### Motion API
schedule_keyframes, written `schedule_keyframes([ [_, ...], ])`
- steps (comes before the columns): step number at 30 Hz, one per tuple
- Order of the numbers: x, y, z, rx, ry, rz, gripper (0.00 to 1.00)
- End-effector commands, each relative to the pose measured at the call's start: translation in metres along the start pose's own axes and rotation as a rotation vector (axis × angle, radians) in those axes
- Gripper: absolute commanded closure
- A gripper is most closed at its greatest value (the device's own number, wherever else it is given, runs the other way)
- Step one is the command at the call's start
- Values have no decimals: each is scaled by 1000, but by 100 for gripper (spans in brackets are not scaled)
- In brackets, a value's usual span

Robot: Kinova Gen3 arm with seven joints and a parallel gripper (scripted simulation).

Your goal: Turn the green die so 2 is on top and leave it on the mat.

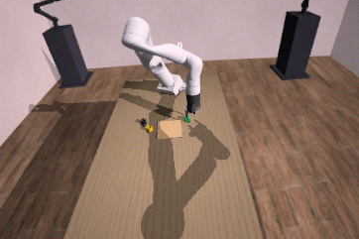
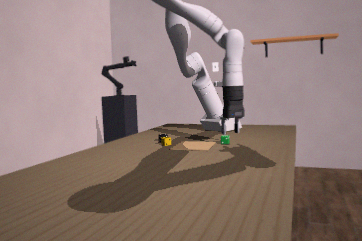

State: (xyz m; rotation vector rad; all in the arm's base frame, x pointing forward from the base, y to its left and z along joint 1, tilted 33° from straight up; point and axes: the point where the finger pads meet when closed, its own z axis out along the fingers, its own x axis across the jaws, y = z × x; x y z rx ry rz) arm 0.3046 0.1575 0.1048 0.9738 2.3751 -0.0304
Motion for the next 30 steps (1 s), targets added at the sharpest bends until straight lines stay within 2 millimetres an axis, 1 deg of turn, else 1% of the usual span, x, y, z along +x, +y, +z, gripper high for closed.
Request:
schedule_keyframes([
  [1,0,0,0,-1,0,0,0],
  [9,0,0,-1,-1,0,0,0],
  [15,0,0,-5,-1,0,0,0],
  [21,0,0,-23,-1,0,0,0],
  [28,0,0,-58,-1,0,0,0],
  [30,0,0,-58,-1,0,0,0],
])
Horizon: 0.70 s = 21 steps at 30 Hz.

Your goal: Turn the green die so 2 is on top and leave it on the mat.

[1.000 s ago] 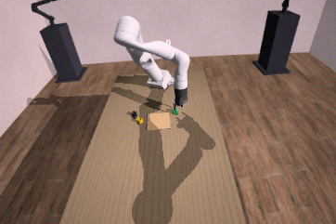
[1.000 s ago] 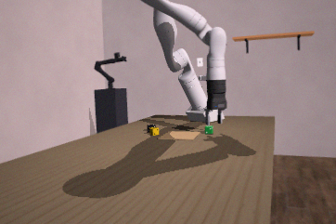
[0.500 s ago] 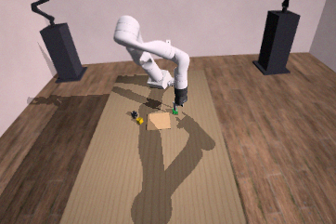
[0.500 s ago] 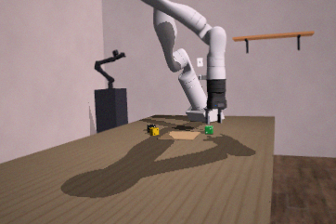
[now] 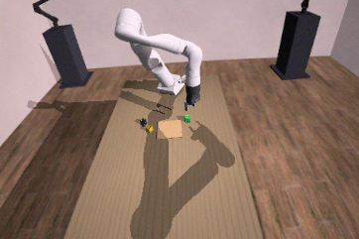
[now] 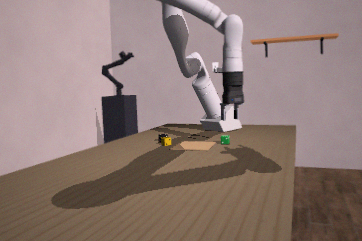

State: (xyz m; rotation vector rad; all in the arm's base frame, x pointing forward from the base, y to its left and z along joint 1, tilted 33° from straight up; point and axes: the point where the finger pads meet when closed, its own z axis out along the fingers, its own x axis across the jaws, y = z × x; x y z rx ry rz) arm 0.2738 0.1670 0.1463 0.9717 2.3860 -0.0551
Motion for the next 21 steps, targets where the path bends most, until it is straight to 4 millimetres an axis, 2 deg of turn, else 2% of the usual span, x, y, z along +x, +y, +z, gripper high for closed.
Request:
schedule_keyframes([
  [1,-2,5,-11,-20,-3,10,0],
  [6,-2,5,-35,-20,-3,10,0],
  [10,-2,5,-46,-20,-3,10,0],
  [21,-2,5,-49,-20,-3,10,0],
])
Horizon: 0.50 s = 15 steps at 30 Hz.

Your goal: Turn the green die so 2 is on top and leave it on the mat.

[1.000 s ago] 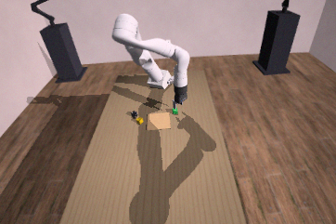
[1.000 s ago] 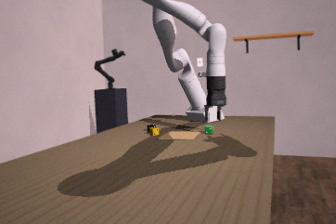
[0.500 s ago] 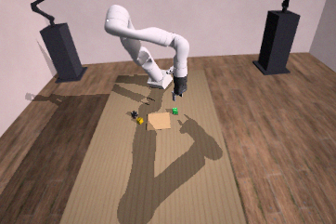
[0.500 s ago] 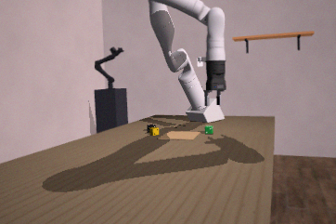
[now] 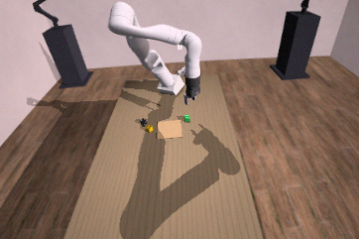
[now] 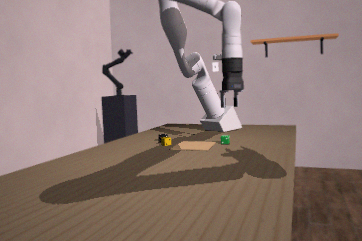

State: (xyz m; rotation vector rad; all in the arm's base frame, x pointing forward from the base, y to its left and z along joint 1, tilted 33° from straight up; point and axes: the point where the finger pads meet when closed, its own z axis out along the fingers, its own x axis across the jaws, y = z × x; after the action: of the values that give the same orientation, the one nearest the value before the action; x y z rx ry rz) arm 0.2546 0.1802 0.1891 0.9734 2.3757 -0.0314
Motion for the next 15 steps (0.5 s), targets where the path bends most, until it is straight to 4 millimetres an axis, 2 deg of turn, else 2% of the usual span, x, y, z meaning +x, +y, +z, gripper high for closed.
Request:
schedule_keyframes([
  [1,0,0,-1,-2,0,1,0],
  [7,0,0,-1,-2,0,23,0],
  [15,-3,-6,0,-2,0,165,0],
])
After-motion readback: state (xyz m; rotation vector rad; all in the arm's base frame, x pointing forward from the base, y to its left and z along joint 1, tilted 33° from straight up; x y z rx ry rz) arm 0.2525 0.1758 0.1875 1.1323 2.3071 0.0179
